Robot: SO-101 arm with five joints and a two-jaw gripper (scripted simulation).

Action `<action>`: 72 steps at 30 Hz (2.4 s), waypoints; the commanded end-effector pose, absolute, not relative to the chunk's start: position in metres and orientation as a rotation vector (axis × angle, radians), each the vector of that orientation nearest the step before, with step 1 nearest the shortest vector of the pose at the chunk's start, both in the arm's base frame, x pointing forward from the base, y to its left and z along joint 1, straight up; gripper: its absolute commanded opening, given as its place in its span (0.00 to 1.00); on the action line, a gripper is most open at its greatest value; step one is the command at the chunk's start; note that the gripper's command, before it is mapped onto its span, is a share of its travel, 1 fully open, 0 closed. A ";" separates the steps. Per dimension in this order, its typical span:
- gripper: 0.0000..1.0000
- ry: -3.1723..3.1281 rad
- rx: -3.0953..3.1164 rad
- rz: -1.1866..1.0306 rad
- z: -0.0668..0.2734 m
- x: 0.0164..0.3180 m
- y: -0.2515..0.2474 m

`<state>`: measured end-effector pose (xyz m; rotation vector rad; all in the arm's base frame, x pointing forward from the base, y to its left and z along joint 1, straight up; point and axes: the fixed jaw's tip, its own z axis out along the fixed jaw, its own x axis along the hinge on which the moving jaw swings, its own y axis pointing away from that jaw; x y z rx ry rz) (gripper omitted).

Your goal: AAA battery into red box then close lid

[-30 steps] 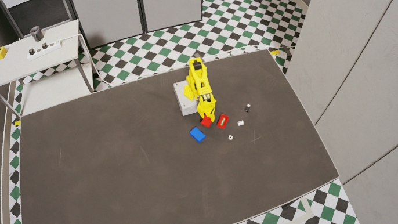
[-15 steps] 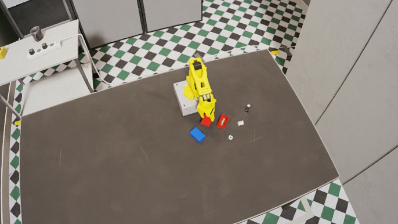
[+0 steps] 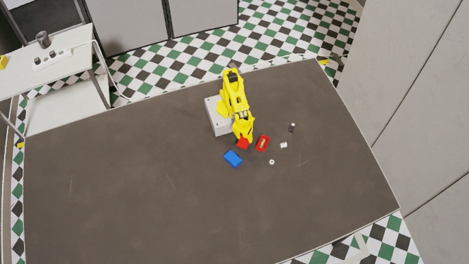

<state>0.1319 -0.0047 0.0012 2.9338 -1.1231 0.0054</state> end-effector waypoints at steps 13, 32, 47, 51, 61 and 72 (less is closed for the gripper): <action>0.23 -1.124 2.933 -0.002 0.000 0.137 0.035; 0.23 -1.125 2.933 -0.001 0.000 0.134 0.069; 0.23 -1.125 2.933 -0.001 0.000 0.134 0.069; 0.23 -1.125 2.933 -0.001 0.000 0.135 0.070; 0.23 -1.125 2.933 -0.001 0.001 0.136 0.072; 0.23 -1.125 2.933 -0.001 0.001 0.136 0.072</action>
